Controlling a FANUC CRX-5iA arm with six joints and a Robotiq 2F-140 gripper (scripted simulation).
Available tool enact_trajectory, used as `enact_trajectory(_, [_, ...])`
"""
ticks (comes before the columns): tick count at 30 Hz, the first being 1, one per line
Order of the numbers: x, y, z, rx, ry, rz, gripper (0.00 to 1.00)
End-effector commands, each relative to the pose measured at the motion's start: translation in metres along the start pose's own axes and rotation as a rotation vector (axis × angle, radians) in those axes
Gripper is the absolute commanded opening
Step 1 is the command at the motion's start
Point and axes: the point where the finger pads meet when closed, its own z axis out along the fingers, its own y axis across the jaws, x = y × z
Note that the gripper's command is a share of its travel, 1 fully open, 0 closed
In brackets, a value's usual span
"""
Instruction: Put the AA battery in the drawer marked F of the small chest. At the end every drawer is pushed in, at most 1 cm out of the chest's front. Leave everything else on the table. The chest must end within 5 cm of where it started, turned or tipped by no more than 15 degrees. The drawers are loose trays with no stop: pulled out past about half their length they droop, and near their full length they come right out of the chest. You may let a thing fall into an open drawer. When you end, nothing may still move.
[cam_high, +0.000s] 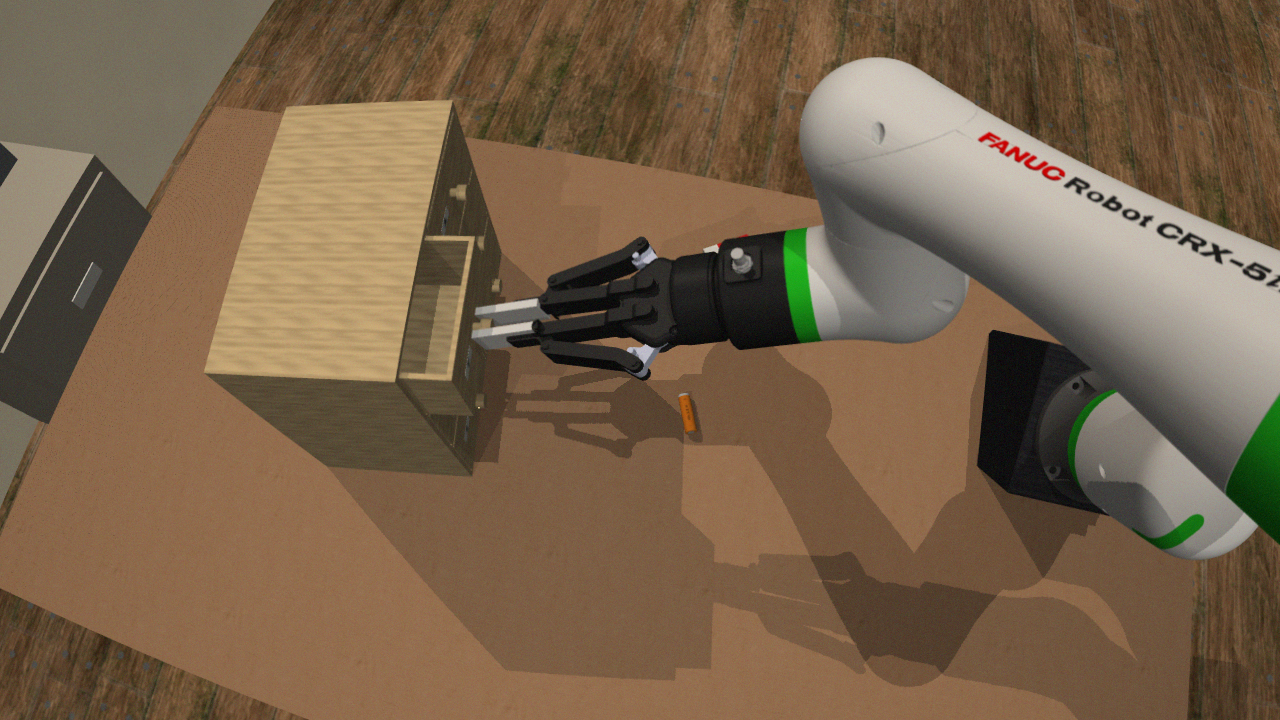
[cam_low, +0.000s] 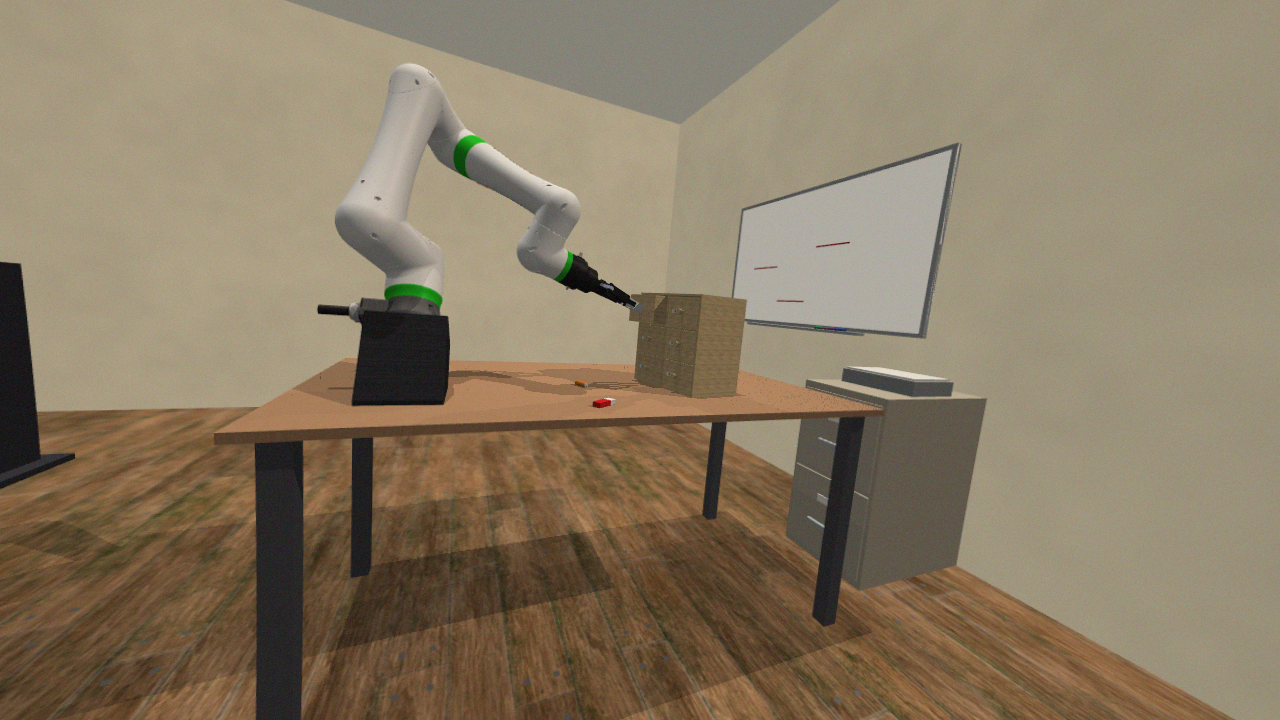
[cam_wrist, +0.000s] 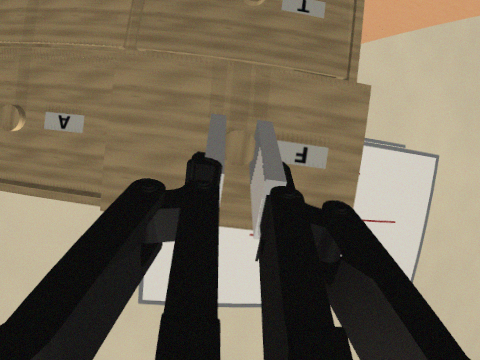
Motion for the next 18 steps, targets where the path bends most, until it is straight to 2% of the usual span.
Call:
enact_trajectory(1, [0.001,0.000,-0.004,0.000,0.000,0.000,0.08])
enact_trajectory(18, [0.006,0.000,-0.018,0.000,0.000,0.000,0.08])
